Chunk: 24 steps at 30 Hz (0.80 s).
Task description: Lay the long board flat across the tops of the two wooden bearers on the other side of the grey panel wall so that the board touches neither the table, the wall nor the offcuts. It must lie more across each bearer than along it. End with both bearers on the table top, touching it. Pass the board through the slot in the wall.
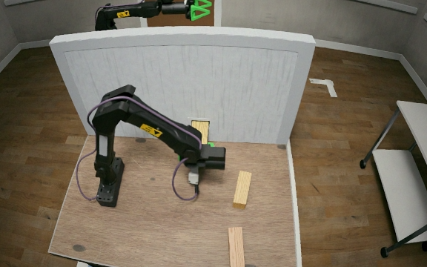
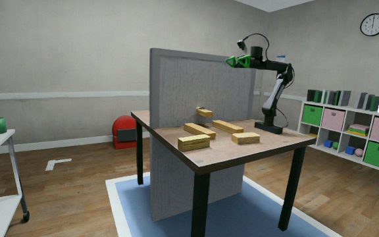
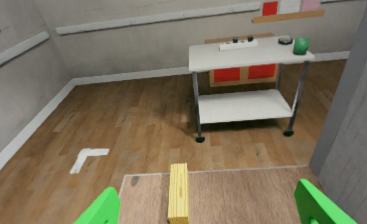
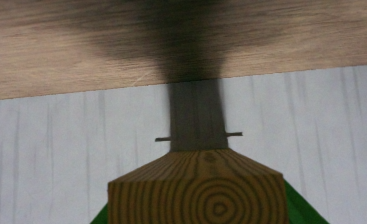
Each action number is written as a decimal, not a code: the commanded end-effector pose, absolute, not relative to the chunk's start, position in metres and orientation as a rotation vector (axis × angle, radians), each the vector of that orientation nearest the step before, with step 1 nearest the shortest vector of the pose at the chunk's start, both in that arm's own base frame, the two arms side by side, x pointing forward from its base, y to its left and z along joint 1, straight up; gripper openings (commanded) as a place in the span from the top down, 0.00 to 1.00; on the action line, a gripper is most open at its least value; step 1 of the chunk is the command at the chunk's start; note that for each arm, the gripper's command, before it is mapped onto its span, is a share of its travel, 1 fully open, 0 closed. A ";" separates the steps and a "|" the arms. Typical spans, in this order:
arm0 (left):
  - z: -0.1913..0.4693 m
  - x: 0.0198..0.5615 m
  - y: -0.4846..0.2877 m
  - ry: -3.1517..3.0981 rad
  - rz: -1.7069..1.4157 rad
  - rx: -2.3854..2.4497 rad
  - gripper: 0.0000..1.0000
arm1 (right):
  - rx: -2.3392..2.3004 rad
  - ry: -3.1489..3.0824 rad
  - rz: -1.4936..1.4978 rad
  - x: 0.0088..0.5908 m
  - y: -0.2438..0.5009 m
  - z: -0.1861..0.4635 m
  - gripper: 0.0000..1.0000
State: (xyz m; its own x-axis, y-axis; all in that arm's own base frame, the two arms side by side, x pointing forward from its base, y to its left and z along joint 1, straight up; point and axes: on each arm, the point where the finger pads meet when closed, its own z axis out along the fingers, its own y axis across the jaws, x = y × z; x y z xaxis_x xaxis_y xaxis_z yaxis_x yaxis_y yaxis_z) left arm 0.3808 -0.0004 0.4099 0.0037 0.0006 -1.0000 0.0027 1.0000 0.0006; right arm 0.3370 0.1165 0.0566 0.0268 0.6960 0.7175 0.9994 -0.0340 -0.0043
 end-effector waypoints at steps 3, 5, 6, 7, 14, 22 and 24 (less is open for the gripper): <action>0.441 0.375 0.002 1.493 -0.002 -0.010 0.00 | -1.767 -1.746 -0.855 0.360 0.120 0.073 1.00; 0.441 0.375 0.002 1.493 -0.002 -0.010 0.00 | -1.768 -1.737 -0.840 0.356 0.120 0.071 1.00; 0.441 0.375 0.002 1.493 -0.002 -0.010 0.00 | -1.768 -1.737 -0.840 0.356 0.120 0.071 1.00; 0.441 0.375 0.002 1.493 -0.002 -0.010 0.00 | -1.773 -1.724 -0.826 0.353 0.119 0.072 1.00; 0.441 0.375 0.002 1.493 -0.002 -0.010 0.00 | -1.768 -1.740 -0.844 0.358 0.120 0.073 1.00; 0.441 0.375 0.002 1.493 -0.002 -0.010 0.00 | -1.758 -1.767 -0.882 0.361 0.129 0.083 1.00; 0.441 0.375 0.002 1.493 -0.002 -0.010 0.00 | -1.771 -1.730 -0.840 0.350 0.133 0.072 1.00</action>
State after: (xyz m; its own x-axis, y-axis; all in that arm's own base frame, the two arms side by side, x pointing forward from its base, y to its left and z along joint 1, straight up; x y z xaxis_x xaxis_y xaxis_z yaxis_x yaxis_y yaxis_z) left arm 0.3808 -0.0004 0.4099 0.0037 0.0006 -1.0000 0.0027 1.0000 0.0006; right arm 0.3396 0.1208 0.0572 0.0285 0.6964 0.7171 0.9992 -0.0390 -0.0017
